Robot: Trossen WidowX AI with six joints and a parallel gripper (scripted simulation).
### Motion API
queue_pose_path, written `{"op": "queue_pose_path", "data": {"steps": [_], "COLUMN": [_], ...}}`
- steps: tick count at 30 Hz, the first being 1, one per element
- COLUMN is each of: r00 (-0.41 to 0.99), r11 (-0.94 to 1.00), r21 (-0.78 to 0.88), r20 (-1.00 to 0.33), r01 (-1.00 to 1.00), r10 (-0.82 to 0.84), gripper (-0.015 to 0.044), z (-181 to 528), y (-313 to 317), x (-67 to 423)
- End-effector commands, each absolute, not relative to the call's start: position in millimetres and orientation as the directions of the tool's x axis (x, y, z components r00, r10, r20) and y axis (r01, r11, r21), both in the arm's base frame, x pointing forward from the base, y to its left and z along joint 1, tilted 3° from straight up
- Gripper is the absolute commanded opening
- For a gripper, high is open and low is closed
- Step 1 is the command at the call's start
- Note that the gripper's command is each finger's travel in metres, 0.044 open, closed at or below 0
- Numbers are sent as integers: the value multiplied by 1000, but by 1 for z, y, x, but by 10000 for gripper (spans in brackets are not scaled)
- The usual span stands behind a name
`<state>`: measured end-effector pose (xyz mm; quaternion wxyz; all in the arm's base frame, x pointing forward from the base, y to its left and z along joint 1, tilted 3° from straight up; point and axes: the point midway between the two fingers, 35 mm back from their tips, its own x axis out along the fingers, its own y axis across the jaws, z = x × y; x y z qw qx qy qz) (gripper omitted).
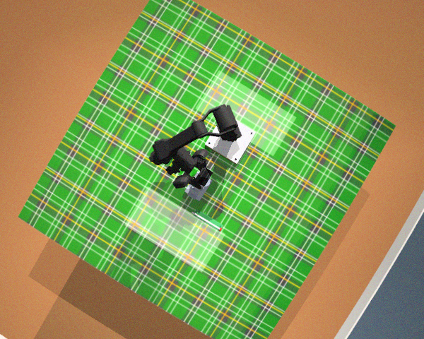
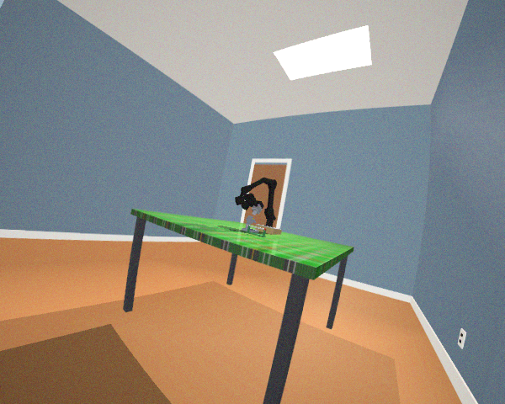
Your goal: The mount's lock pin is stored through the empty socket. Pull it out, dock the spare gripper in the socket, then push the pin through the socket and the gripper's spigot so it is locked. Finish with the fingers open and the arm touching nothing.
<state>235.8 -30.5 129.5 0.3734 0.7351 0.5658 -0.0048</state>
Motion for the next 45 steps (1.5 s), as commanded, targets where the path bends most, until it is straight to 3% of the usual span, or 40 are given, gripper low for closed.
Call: {"op": "queue_pose_path", "data": {"steps": [1,45], "r00": [366,368], "r11": [-93,-93], "r21": [542,545], "r20": [-421,-422], "r01": [835,834], "r10": [830,829], "gripper": [0,0], "z": [125,81], "y": [-29,-33], "x": [240,269]}}
